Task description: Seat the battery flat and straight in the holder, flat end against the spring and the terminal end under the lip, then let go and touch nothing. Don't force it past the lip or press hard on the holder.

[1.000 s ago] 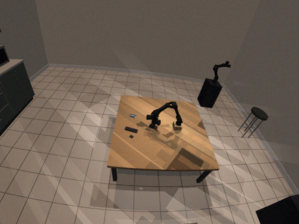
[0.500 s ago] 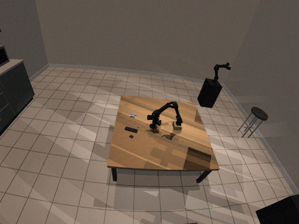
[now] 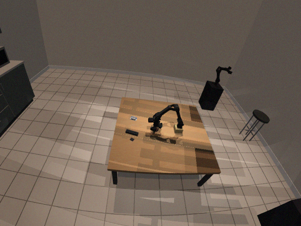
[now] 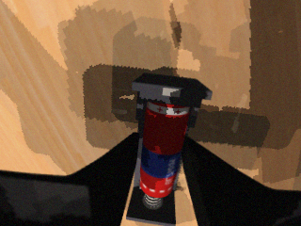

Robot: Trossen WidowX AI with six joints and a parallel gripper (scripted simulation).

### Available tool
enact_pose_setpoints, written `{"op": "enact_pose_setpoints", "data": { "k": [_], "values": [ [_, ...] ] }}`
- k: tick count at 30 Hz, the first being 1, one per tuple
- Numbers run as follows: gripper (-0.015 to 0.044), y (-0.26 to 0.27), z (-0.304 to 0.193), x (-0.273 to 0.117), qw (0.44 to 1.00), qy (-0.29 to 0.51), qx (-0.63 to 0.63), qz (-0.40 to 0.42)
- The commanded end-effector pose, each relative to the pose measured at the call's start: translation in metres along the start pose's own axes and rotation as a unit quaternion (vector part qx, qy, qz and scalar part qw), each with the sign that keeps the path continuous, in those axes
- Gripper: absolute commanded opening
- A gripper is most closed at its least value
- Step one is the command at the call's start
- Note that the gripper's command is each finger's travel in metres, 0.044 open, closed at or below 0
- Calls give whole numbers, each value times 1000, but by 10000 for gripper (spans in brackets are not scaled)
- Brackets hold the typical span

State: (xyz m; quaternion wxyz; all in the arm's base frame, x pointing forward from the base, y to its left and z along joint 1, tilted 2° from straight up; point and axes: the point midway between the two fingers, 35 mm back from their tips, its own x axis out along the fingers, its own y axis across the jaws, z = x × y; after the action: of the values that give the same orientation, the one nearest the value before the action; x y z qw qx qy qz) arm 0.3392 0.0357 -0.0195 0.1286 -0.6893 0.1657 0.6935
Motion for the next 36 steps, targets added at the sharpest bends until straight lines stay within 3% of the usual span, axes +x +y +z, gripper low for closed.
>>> {"op": "enact_pose_setpoints", "data": {
  "k": [1, 13, 23, 36],
  "values": [
    [186, 0, 0, -1, 1000, 0, 2, 0],
    [186, 1, 0, -15, 1000, 0, 0, 0],
    [440, 9, 1, -89, 1000, 0, 0, 0],
    [440, 9, 0, -89, 1000, 0, 0, 0]
  ]
}}
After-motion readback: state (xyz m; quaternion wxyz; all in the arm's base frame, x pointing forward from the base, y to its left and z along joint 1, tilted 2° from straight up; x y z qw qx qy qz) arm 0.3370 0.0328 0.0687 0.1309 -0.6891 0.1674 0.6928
